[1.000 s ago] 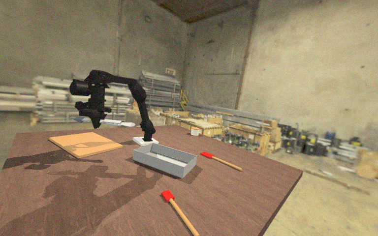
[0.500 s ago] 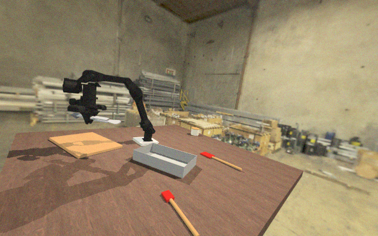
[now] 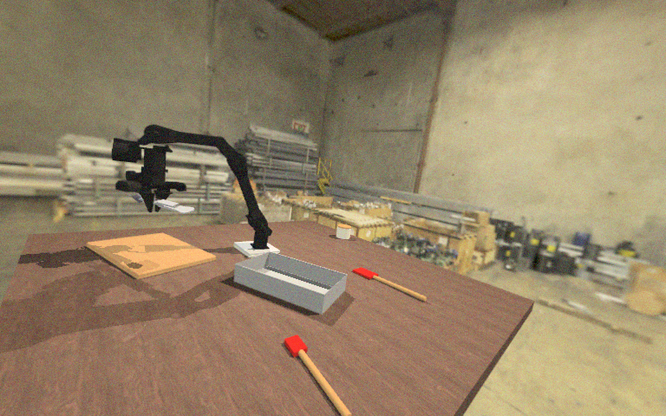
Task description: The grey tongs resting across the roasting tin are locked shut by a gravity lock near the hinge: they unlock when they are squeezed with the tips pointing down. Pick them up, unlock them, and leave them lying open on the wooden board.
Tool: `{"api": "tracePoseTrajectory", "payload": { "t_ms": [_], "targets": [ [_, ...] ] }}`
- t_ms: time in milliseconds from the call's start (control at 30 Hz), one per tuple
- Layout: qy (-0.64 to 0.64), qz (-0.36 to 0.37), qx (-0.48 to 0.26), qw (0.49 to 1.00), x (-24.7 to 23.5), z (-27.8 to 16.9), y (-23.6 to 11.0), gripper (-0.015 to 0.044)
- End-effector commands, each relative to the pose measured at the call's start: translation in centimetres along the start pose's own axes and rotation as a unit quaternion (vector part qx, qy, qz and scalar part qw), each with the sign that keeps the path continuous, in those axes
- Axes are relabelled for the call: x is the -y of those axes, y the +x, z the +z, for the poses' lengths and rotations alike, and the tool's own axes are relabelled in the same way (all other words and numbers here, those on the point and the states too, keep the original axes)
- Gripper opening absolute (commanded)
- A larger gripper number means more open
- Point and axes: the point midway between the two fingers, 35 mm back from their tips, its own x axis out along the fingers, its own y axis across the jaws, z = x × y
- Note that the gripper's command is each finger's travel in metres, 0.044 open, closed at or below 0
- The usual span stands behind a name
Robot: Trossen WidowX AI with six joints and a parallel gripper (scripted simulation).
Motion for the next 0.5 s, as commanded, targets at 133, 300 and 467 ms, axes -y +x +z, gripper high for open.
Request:
{"api": "tracePoseTrajectory", "payload": {
  "t_ms": [133,300,467],
  "targets": [
    [0.053,-0.001,0.004,0.999,2.2,2.9,-0.2,-0.015],
    [0.053,-0.002,0.006,0.999,2.2,2.9,-0.1,-0.015],
    [0.047,-0.024,0.058,0.997,2.3,2.8,0.0,-0.015]
  ]
}}
